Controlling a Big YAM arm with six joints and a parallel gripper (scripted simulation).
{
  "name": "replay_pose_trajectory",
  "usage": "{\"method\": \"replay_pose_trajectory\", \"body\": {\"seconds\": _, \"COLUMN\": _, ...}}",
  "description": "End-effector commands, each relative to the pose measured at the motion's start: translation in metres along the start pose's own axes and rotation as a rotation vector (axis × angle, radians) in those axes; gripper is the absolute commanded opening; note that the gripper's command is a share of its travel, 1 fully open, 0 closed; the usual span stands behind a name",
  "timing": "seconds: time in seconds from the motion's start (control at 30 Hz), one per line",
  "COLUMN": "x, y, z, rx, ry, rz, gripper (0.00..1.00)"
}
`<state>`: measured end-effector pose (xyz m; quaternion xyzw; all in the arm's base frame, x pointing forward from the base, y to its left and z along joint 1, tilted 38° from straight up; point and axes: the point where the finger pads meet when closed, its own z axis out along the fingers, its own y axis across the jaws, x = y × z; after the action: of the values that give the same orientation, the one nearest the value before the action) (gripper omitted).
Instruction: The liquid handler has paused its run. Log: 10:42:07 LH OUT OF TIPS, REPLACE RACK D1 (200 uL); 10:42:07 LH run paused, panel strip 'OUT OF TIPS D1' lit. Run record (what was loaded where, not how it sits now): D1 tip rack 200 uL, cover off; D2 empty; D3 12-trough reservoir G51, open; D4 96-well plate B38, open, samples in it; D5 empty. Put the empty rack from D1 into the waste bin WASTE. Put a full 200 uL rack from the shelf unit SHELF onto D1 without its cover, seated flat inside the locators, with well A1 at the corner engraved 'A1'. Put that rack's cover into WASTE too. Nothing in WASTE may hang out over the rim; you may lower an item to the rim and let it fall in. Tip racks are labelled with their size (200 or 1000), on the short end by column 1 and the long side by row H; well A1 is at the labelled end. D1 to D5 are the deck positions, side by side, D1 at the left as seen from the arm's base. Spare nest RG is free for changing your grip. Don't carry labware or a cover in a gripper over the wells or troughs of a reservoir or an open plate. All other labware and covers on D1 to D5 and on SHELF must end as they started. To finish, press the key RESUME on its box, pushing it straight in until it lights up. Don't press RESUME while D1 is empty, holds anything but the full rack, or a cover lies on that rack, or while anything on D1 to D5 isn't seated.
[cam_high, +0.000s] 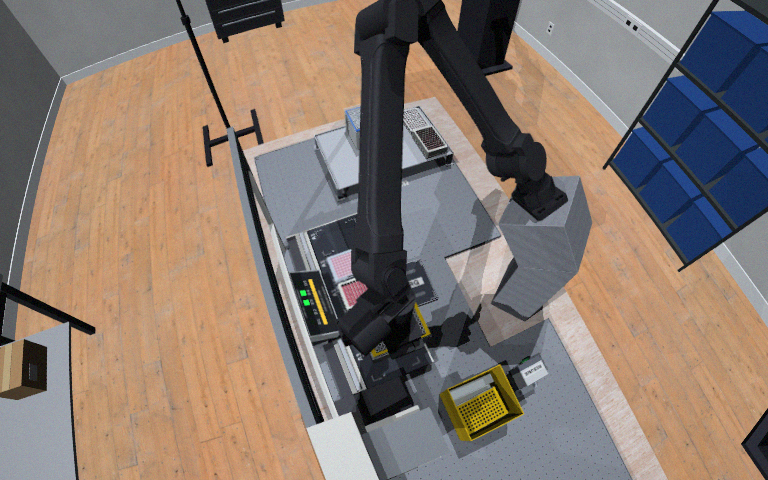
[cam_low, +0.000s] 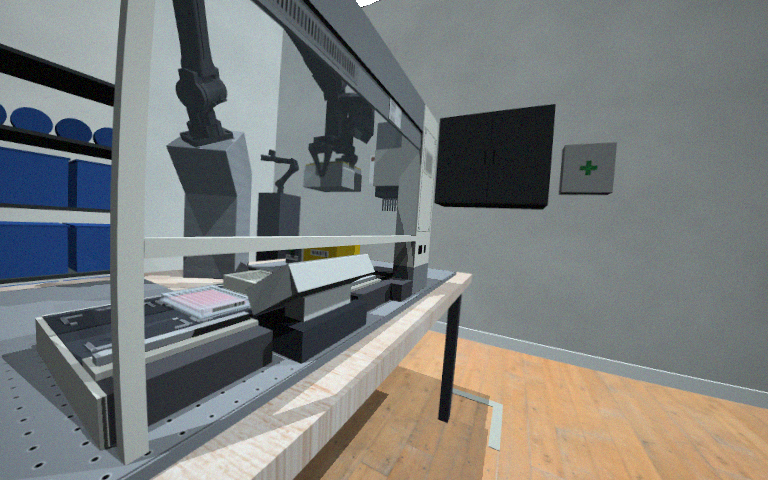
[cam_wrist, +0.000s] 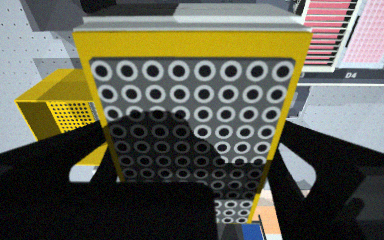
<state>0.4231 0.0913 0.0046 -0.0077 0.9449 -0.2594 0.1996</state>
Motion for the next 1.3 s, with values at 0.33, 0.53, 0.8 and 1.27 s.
{"method": "replay_pose_trajectory", "body": {"seconds": 0.33, "x": -0.0113, "y": 0.0018, "z": -0.0063, "rx": -0.008, "ry": -0.019, "rz": 0.007, "gripper": 0.0}}
{"method": "replay_pose_trajectory", "body": {"seconds": 0.53, "x": -0.0115, "y": 0.0017, "z": -0.0063, "rx": -0.008, "ry": -0.019, "rz": 0.007, "gripper": 0.0}}
{"method": "replay_pose_trajectory", "body": {"seconds": 0.8, "x": -0.0119, "y": 0.0015, "z": -0.0063, "rx": -0.008, "ry": -0.019, "rz": 0.007, "gripper": 0.0}}
{"method": "replay_pose_trajectory", "body": {"seconds": 1.27, "x": -0.0126, "y": 0.0012, "z": -0.0063, "rx": -0.008, "ry": -0.019, "rz": 0.007, "gripper": 0.0}}
